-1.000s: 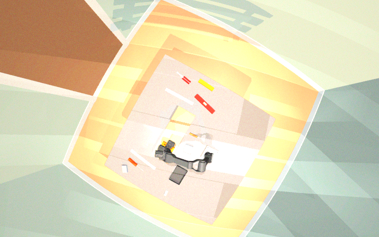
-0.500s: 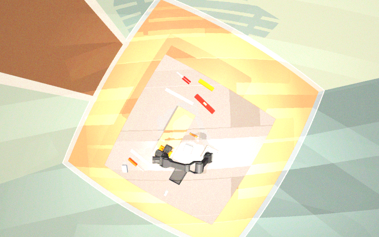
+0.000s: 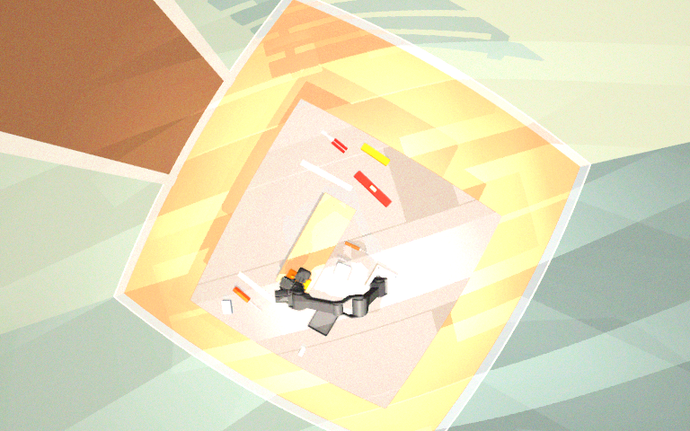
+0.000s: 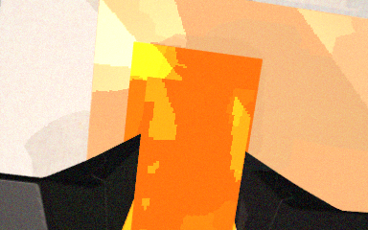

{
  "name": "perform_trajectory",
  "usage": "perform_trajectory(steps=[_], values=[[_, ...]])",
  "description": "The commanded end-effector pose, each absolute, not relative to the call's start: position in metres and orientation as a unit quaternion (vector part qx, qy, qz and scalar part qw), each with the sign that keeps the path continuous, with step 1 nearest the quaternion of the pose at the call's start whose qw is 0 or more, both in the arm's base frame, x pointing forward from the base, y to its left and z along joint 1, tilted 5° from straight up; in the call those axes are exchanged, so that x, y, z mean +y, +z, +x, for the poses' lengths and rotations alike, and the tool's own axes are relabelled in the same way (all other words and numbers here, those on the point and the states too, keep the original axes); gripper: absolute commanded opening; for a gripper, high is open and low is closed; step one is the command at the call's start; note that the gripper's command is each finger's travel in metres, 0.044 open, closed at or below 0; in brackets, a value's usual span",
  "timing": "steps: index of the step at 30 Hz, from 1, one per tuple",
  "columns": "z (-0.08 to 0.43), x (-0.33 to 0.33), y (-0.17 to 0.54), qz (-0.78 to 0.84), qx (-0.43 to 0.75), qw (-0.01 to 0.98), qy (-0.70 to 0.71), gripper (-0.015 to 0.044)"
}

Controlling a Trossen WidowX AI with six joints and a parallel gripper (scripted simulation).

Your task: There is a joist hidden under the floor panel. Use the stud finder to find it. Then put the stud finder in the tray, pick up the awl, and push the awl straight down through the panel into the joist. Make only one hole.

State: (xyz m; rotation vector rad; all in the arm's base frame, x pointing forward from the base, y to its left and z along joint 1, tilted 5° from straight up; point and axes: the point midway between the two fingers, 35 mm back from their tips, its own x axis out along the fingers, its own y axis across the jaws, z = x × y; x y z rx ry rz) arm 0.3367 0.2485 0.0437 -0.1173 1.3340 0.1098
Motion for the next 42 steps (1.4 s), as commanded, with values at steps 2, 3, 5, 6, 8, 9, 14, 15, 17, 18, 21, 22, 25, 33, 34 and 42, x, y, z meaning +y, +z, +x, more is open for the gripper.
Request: perform_trajectory(steps=[2,3,5,6,8,9,14,15,17,18,21,22,25,33,34,42], values=[[0.337,0.248,0.044,-0.055,0.617,0.783,0.050,0.0000],[0.337,0.250,0.044,-0.054,0.618,0.783,0.051,0.0000],[0.337,0.248,0.043,-0.054,0.618,0.782,0.052,0.0000],[0.338,0.245,0.043,-0.054,0.618,0.782,0.052,0.0000],[0.339,0.239,0.044,-0.054,0.618,0.782,0.052,0.0000],[0.339,0.236,0.044,-0.054,0.618,0.782,0.052,0.0000],[0.341,0.221,0.044,-0.054,0.618,0.782,0.051,0.0000],[0.342,0.218,0.044,-0.054,0.618,0.782,0.051,0.0000],[0.343,0.212,0.044,-0.055,0.618,0.782,0.051,0.0000],[0.343,0.209,0.044,-0.055,0.618,0.782,0.051,0.0000],[0.345,0.200,0.044,-0.055,0.618,0.782,0.051,0.0000],[0.345,0.197,0.044,-0.055,0.618,0.782,0.051,0.0000],[0.347,0.188,0.044,-0.055,0.618,0.782,0.050,0.0000],[0.350,0.164,0.045,-0.056,0.618,0.783,0.050,0.0000],[0.351,0.161,0.045,-0.056,0.618,0.783,0.050,0.0000],[0.354,0.137,0.045,-0.057,0.618,0.783,0.049,0.0000]])
